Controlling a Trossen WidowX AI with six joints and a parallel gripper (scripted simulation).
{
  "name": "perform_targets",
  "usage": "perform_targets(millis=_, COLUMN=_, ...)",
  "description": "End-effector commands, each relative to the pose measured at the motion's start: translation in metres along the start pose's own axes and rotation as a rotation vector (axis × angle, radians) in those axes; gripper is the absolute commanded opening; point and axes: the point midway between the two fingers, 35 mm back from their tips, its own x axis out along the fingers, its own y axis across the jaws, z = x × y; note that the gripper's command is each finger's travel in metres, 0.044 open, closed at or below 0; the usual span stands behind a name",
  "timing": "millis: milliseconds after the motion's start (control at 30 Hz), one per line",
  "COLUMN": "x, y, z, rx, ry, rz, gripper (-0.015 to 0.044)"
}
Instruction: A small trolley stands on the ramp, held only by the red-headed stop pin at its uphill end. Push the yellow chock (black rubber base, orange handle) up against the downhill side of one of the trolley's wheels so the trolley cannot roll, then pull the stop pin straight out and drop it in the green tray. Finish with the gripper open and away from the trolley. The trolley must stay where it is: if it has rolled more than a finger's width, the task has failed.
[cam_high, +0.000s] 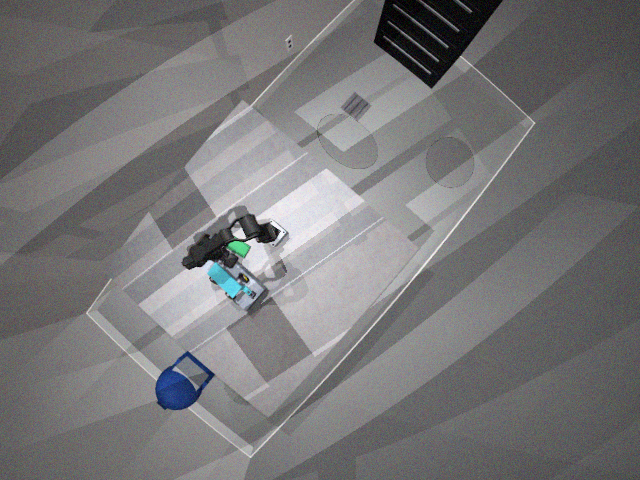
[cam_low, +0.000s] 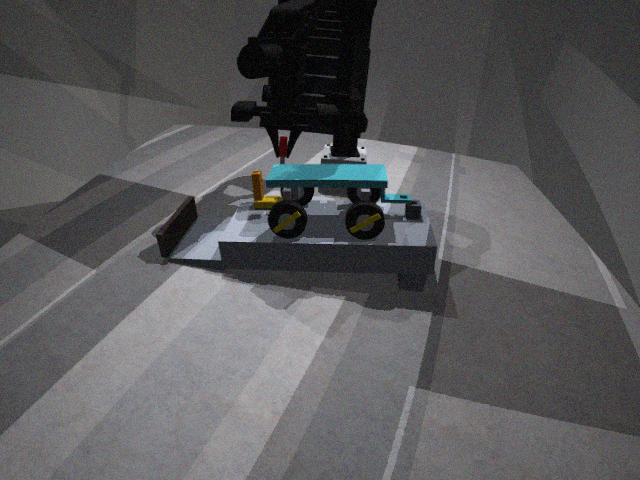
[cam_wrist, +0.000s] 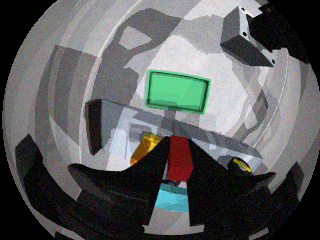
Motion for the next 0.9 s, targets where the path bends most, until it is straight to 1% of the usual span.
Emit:
perform_targets(millis=0, x=0.005, y=-0.001, z=0.007, rx=0.008, ry=-0.007, rz=0.002, gripper=0.0000)
perform_targets(millis=233, x=0.019, y=-0.005, z=0.028, rx=0.008, ry=-0.010, rz=0.001, gripper=0.0000)
perform_targets(millis=400, x=0.021, y=-0.005, z=0.029, rx=0.008, ry=-0.010, rz=-0.002, gripper=0.0000)
perform_targets(millis=700, x=0.041, y=-0.010, z=0.029, rx=0.008, ry=-0.011, rz=-0.152, gripper=0.0000)
perform_targets(millis=867, x=0.056, y=-0.017, z=0.028, rx=0.009, ry=-0.009, rz=-0.171, gripper=0.0000)
